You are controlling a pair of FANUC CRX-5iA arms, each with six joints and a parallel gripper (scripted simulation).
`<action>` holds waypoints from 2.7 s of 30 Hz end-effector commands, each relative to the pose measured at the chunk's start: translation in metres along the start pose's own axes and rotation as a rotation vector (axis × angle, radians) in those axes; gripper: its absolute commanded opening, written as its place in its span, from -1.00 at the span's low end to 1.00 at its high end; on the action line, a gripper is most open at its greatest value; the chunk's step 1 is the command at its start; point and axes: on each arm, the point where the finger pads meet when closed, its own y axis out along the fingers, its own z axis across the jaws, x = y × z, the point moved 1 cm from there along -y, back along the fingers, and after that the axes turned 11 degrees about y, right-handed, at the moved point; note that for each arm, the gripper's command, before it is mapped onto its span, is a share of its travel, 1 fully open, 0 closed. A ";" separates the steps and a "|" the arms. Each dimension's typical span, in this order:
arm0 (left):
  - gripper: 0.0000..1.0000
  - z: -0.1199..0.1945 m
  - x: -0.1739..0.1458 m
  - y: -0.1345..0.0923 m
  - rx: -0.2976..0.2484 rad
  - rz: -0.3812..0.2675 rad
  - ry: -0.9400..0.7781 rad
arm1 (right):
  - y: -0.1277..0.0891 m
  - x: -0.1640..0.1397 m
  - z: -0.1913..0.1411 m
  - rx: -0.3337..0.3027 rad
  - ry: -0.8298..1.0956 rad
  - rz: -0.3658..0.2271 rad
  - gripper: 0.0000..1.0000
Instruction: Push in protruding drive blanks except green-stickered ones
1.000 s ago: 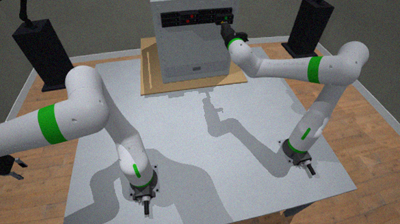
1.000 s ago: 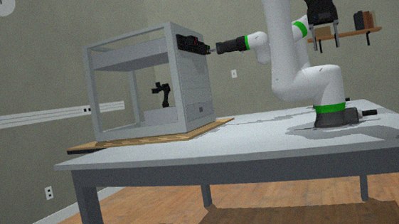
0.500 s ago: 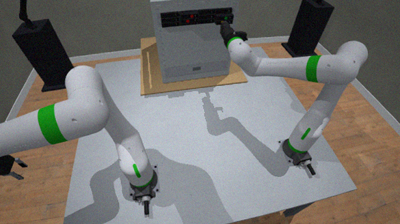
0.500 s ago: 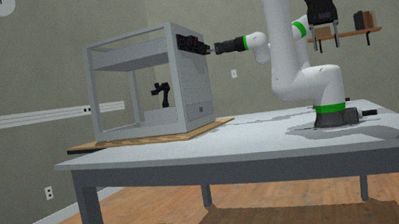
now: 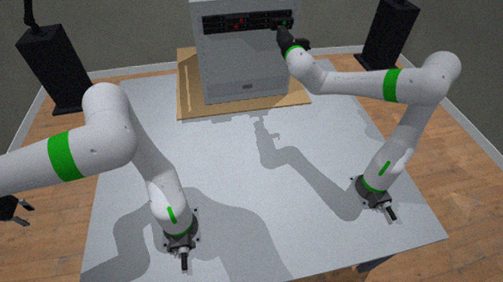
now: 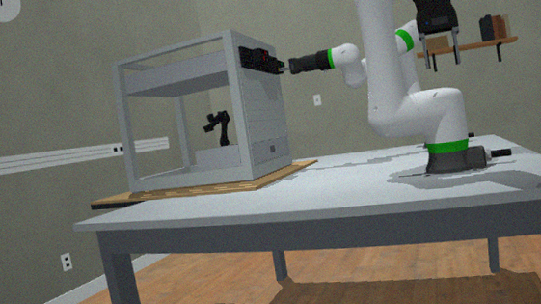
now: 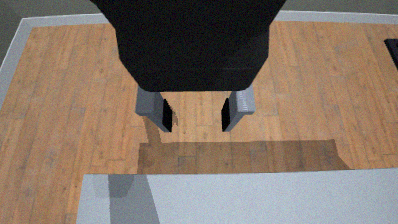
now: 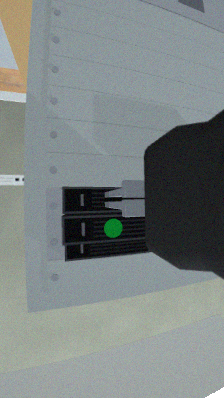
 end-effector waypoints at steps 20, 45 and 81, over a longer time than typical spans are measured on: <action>1.00 0.000 0.000 -0.001 0.000 -0.002 0.000 | 0.010 0.000 -0.001 -0.002 0.001 0.000 -1.00; 1.00 0.000 0.000 -0.001 0.000 -0.002 0.000 | 0.013 0.000 -0.001 -0.002 0.001 0.000 -1.00; 1.00 0.000 0.000 -0.001 0.000 -0.002 0.000 | 0.020 0.000 -0.001 -0.002 0.001 0.000 -1.00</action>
